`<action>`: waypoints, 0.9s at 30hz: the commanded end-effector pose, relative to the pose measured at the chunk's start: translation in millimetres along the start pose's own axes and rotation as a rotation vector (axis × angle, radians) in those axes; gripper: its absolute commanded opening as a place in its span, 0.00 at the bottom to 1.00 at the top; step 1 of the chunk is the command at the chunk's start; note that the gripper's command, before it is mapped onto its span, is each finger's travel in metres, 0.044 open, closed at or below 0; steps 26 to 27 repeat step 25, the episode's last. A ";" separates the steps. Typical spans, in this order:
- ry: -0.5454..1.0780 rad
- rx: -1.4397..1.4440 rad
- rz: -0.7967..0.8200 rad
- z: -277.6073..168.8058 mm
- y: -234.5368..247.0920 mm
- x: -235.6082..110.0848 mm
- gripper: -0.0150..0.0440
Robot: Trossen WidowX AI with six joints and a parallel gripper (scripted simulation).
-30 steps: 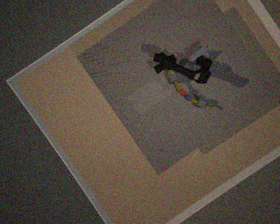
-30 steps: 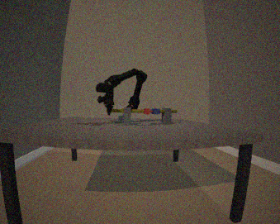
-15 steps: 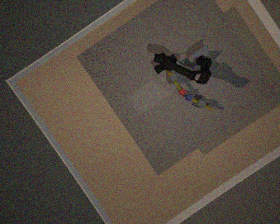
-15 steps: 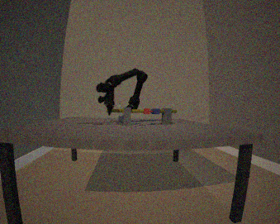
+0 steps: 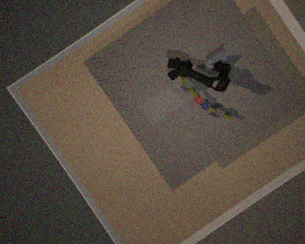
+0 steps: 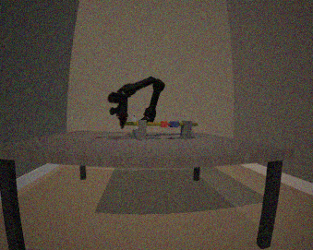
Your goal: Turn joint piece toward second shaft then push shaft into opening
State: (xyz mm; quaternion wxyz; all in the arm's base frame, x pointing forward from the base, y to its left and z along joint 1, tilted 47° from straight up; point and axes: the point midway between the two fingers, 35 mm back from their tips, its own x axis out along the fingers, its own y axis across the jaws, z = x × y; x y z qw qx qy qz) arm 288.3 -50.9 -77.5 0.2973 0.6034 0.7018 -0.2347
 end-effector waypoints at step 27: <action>0.009 0.001 0.002 -0.3 -0.6 -28.4 1.00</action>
